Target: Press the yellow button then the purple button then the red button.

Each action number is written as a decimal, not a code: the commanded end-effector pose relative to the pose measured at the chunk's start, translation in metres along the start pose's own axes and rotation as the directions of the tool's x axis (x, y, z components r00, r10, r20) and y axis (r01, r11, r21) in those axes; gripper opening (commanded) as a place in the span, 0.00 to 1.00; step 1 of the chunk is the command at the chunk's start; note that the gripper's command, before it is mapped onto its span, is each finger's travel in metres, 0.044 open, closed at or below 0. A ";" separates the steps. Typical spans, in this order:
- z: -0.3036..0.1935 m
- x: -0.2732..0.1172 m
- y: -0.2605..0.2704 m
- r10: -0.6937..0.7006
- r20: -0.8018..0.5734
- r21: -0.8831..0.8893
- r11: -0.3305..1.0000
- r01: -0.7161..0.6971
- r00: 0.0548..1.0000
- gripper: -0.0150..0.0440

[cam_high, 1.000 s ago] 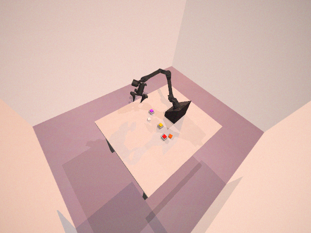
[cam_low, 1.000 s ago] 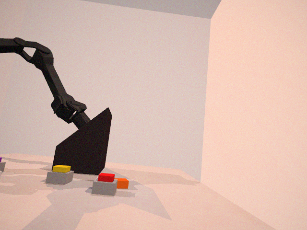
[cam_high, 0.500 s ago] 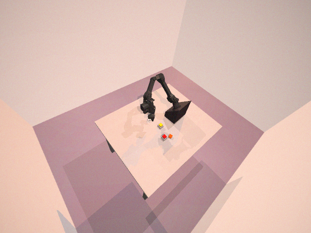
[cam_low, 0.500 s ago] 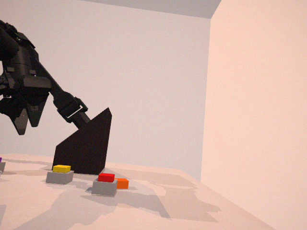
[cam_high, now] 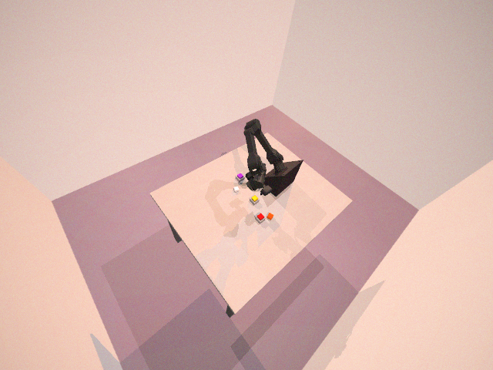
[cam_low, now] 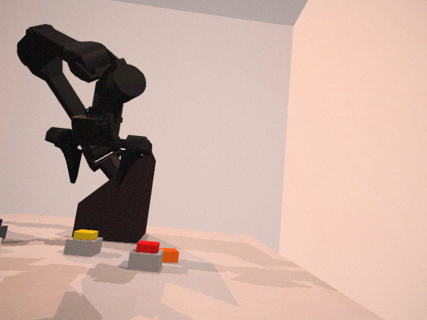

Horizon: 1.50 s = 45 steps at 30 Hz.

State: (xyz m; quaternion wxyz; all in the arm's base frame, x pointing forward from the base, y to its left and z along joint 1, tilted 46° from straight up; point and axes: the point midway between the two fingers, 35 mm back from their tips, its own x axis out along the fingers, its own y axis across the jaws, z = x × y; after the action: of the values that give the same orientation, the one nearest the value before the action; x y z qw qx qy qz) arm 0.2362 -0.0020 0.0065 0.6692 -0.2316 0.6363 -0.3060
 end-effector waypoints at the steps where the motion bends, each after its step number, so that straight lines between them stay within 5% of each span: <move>1: 0.000 0.022 0.000 -0.009 0.000 -0.013 1.000 0.009 1.000 0.80; 4: -0.002 0.058 -0.002 -0.013 0.000 -0.013 1.000 0.013 1.000 0.67; 13: -0.002 0.060 -0.002 -0.014 0.000 -0.013 1.000 0.014 1.000 0.29; 45: -0.002 0.095 -0.003 -0.016 0.000 -0.013 1.000 0.016 1.000 0.29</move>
State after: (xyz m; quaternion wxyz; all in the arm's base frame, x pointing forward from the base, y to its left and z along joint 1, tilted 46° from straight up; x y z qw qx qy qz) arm 0.2352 -0.0680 -0.0578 0.6674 -0.2367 0.6362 -0.3062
